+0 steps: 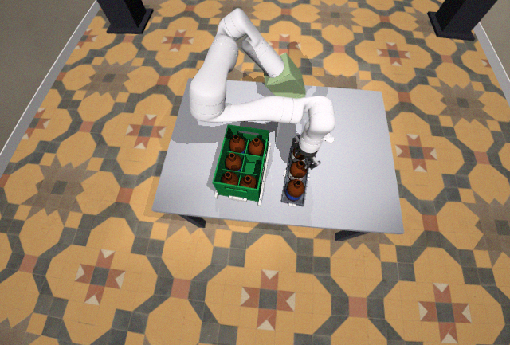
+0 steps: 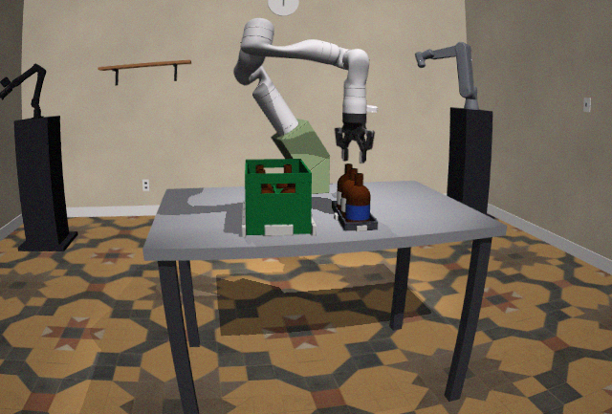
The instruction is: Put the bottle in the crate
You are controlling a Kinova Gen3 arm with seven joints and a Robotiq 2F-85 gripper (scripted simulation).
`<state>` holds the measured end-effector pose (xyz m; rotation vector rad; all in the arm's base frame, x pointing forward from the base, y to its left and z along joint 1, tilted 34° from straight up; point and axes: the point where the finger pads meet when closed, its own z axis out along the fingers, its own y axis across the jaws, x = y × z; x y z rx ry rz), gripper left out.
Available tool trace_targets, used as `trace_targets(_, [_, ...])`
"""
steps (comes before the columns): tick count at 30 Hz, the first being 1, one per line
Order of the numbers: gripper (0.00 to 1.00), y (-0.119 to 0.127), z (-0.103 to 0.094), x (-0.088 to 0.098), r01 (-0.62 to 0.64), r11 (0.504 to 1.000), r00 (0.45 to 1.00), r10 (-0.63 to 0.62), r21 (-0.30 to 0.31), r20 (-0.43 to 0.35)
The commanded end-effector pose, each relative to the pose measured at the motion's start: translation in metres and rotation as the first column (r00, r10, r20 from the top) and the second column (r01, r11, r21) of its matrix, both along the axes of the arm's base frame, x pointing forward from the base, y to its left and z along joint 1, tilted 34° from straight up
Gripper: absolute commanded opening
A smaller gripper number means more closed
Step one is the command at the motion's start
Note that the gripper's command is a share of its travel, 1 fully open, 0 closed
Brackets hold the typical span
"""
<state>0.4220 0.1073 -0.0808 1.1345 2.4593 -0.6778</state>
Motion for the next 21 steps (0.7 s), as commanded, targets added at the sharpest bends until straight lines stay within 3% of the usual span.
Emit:
trace_targets(1, [0.64,-0.001,-0.003,0.003,0.001,1.0,1.0,-0.001,0.005,0.005])
trace_targets(21, [0.64,-0.013,-0.021,0.006,0.001,1.0,1.0,-0.001,0.005,0.005])
